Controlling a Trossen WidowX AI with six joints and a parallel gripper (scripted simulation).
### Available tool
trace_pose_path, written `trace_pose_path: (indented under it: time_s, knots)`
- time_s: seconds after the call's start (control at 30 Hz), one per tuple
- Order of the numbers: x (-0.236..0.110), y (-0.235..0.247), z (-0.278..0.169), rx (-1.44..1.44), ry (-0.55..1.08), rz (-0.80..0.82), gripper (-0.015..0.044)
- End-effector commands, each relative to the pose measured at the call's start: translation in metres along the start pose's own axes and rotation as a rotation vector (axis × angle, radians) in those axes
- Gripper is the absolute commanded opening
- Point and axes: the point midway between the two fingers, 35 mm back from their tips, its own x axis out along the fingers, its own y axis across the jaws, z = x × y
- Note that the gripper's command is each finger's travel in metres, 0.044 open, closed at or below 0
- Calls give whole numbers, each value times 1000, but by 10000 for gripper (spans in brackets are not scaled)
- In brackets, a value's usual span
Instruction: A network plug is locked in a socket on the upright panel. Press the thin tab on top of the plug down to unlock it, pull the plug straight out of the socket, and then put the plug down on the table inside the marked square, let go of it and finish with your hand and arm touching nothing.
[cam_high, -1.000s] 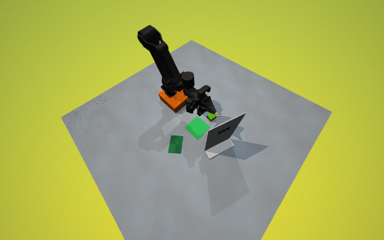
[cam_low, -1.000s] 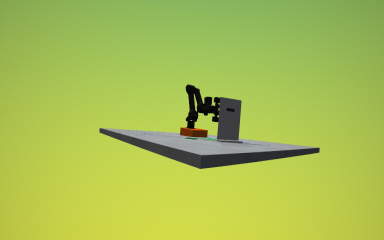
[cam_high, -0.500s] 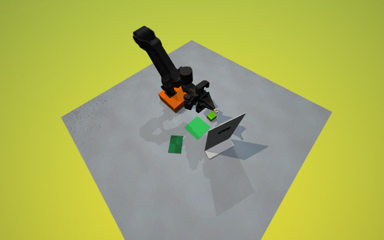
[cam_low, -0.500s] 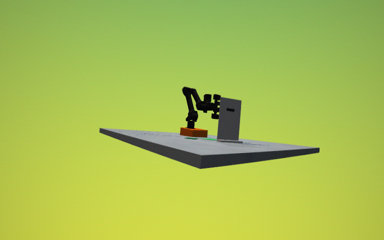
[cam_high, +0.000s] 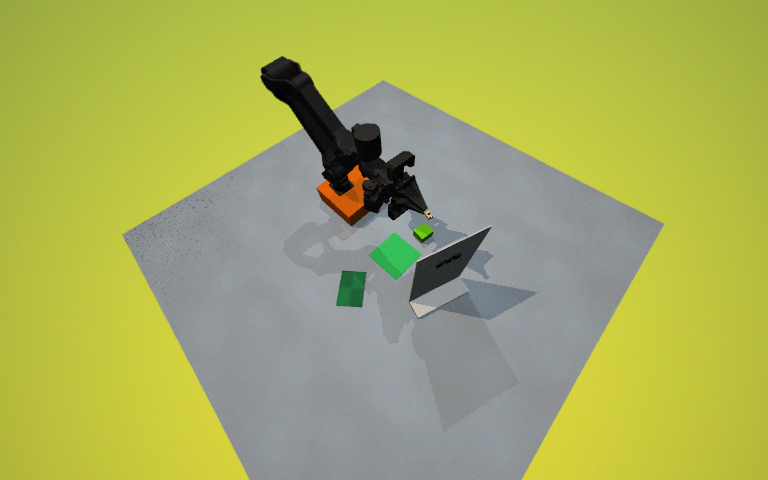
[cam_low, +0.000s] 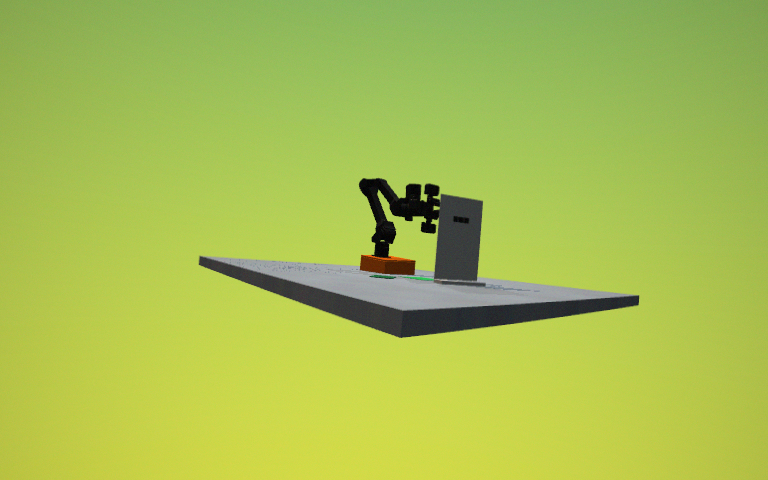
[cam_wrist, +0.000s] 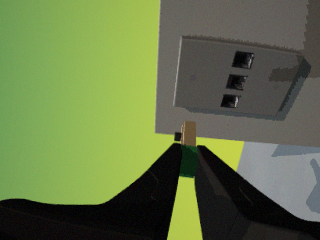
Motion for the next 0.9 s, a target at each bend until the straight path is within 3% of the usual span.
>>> trace_pose_path:
  time_s: [0.0, 0.43, 0.87]
  knots:
    - [2, -1, 2, -5, -6, -21, 0]
    - [6, -66, 14, -17, -26, -357, 0]
    - [-12, -124, 27, 1, -51, -695, 0]
